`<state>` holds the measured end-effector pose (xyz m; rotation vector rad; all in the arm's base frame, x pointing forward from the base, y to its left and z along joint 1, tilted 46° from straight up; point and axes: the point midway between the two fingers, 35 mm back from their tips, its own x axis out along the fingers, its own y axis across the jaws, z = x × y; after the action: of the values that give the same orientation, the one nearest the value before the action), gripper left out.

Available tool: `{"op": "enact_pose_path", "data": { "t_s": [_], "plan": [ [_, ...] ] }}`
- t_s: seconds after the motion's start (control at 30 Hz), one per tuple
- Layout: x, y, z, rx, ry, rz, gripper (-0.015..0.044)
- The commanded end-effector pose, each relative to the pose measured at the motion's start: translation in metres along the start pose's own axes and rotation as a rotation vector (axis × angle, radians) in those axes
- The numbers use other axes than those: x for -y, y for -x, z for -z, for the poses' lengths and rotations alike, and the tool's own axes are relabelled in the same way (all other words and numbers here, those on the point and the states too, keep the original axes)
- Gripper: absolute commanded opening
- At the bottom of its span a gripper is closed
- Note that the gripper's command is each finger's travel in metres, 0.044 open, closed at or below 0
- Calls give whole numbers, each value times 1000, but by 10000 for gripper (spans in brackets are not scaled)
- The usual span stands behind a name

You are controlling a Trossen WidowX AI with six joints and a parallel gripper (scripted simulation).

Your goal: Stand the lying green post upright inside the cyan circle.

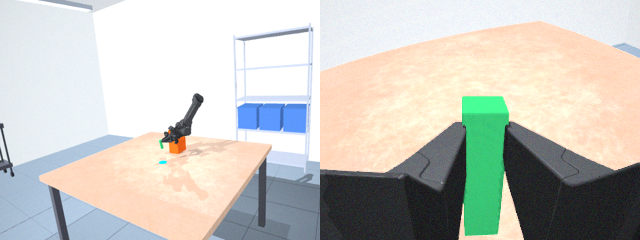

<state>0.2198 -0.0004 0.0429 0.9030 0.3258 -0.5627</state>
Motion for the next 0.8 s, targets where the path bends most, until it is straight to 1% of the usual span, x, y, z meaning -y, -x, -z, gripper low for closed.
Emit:
{"op": "enact_pose_path", "data": {
  "t_s": [0.0,0.77],
  "plan": [
    [-1,2,-2,20,-34,-20,23],
    [-2,1,1,22,-31,-22,23]
  ]
}}
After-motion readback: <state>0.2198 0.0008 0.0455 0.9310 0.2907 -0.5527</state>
